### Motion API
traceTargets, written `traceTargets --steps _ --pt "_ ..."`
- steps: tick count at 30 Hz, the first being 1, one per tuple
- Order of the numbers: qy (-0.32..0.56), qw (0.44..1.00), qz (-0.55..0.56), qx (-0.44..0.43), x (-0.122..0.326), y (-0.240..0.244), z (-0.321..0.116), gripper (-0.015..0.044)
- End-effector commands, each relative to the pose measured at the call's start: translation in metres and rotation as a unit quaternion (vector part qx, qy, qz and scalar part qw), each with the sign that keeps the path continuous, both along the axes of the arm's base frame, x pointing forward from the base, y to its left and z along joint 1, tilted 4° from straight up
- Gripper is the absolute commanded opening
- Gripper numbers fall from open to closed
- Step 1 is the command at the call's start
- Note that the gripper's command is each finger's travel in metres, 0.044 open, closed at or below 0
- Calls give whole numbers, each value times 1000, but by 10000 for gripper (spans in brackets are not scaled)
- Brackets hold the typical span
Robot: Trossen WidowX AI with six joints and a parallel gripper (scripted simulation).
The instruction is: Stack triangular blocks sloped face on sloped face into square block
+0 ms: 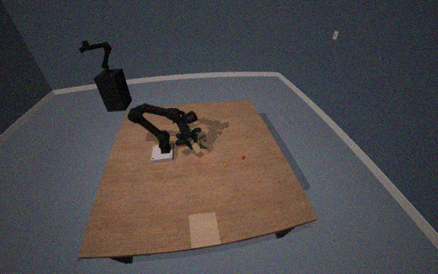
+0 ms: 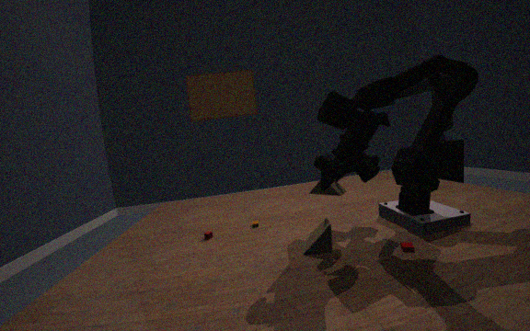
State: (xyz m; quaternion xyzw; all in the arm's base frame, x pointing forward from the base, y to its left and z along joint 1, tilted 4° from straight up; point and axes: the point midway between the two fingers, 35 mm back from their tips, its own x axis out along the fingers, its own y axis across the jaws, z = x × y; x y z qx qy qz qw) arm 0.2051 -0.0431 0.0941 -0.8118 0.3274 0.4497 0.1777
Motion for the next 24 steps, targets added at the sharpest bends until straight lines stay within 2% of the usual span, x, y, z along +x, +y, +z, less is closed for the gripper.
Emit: traceTargets --steps 1,4,24 --pt "-1 1000 2 1 -1 0 6 0" --pt "8 1000 4 1 0 0 3 0" --pt "218 965 127 69 8 -7 5 0"
